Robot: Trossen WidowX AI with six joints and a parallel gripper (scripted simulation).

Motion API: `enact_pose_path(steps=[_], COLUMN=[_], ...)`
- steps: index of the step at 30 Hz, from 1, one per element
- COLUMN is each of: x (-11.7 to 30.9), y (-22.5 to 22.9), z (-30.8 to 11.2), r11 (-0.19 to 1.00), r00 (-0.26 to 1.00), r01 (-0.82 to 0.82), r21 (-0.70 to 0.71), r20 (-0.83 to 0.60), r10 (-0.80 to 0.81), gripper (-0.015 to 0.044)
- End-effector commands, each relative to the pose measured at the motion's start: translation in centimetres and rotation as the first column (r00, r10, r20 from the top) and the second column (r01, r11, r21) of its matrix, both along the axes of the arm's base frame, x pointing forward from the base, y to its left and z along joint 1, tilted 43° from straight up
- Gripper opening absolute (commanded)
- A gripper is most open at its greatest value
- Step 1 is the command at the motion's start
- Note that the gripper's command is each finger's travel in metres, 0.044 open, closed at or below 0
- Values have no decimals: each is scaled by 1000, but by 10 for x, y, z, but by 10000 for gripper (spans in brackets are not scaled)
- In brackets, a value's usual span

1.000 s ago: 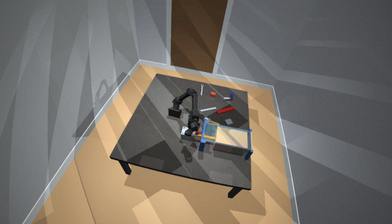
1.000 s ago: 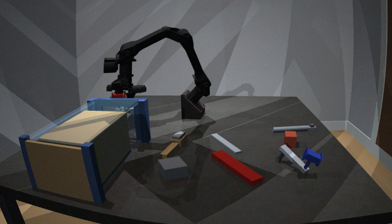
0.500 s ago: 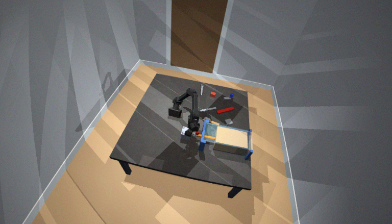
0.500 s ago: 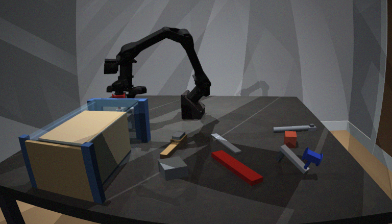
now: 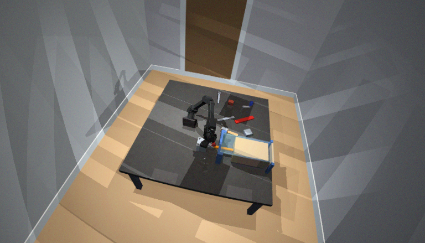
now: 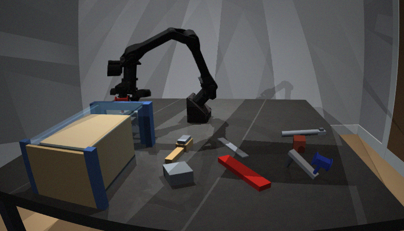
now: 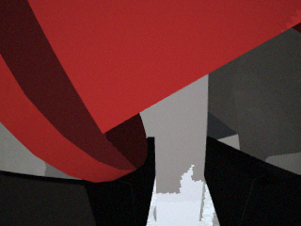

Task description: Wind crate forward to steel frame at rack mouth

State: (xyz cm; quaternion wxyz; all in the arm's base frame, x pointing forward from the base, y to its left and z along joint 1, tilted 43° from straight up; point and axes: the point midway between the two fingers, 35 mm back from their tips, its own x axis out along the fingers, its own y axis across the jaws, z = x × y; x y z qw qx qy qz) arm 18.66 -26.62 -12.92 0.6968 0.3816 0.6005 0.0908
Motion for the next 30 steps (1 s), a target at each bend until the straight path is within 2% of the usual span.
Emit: enact_pose_path(steps=[1, 30], x=[-1, 1], y=[1, 4], z=[-4, -1], r11=[1000, 998], r00=[999, 997], r01=[27, -63], r21=[8, -14], r20=[-25, 49], r10=[-26, 64], gripper=[0, 0])
